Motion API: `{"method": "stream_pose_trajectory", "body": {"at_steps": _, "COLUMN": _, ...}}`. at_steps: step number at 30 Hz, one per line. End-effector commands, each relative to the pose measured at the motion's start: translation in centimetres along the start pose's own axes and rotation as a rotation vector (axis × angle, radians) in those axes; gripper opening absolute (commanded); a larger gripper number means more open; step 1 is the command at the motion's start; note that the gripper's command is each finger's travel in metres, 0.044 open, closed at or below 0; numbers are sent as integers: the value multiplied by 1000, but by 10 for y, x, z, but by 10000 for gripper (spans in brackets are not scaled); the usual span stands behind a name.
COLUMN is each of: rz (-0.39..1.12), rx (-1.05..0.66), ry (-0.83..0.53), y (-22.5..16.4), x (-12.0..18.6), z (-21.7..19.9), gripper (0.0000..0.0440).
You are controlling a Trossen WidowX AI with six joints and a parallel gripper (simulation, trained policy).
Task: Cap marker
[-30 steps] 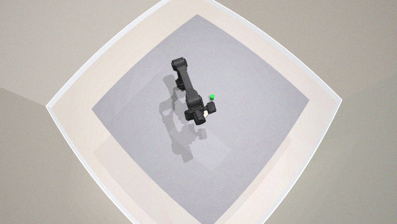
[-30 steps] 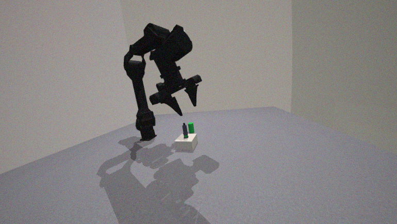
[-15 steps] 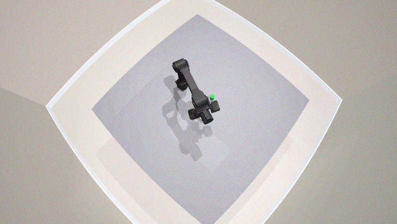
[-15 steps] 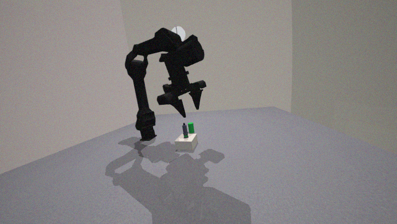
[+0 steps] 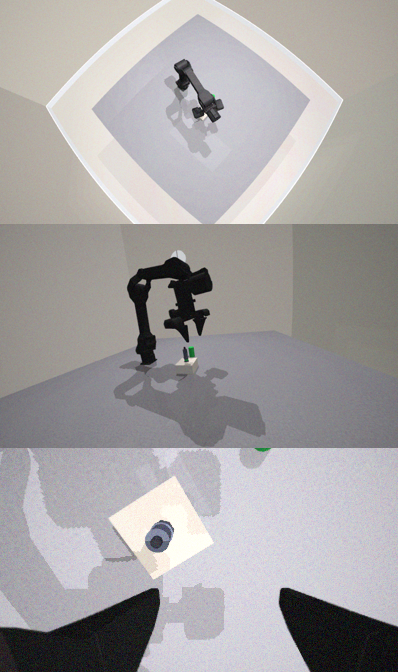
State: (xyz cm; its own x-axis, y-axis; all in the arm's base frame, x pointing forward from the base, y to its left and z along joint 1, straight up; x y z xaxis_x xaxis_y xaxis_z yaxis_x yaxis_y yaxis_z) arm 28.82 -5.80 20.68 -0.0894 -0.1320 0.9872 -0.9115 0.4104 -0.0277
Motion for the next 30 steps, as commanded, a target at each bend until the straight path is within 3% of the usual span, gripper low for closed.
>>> {"method": "stream_pose_trajectory", "body": {"at_steps": 1, "rz": -20, "rx": 5, "ry": 22, "y": 1, "x": -5, "z": -6, "gripper": 328}}
{"method": "stream_pose_trajectory", "body": {"at_steps": 30, "rz": -103, "rx": 58, "ry": 123, "y": 18, "x": -30, "z": -47, "gripper": 327}}
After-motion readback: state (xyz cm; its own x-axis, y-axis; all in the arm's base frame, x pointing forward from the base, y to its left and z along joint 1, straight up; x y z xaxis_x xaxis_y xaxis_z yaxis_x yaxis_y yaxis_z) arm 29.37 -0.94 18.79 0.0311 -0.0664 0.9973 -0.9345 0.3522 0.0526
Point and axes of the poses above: the point midway between the two fingers, 35 mm back from their tips, its own x axis back along the fingers, its own z axis across the jaws, y = z × x, the point moved 4 cm from there along x, back along the fingers, and after that the axes turned 5 degrees about x, right-handed, at the moved point
